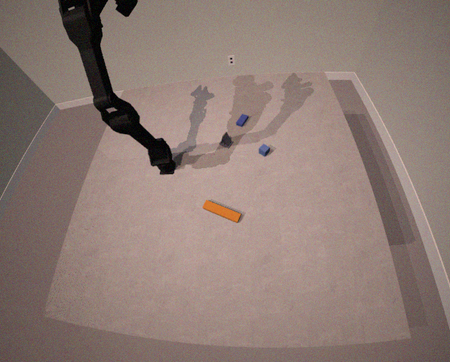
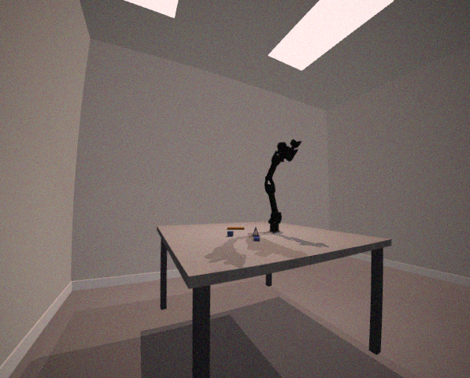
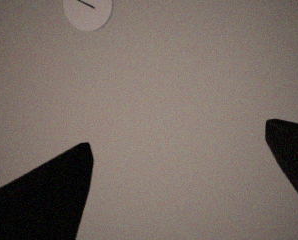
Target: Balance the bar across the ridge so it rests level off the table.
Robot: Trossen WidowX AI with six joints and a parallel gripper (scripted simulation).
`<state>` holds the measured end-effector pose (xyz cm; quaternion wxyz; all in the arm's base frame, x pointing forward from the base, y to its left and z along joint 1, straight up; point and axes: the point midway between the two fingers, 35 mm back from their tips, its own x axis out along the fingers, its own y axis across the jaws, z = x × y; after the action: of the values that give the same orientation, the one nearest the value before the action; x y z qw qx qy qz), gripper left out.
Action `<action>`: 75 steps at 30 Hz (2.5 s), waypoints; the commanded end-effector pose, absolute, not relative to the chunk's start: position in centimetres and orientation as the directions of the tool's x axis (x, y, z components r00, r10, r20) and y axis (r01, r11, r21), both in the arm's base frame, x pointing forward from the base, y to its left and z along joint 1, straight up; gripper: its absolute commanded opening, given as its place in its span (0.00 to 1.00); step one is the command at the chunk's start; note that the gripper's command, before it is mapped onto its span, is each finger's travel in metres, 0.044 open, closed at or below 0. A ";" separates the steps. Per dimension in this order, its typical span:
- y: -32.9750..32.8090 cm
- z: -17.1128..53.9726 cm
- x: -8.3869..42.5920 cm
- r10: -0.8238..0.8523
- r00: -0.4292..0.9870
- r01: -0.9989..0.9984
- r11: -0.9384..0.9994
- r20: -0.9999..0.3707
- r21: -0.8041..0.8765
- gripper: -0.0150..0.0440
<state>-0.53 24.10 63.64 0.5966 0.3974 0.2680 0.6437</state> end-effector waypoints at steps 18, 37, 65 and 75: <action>27.9 58.9 5.8 0.967 0.255 -0.654 0.155 0.023 0.740 0.79; 29.0 52.9 14.9 0.851 0.499 -0.624 0.484 -0.164 0.613 0.79; 23.0 43.9 27.9 0.534 0.734 -0.389 0.837 -0.420 0.384 0.79; 19.0 40.7 31.5 0.399 0.767 -0.287 0.914 -0.503 0.288 0.79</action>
<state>30.43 20.04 42.30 0.9339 0.1135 0.2716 0.2029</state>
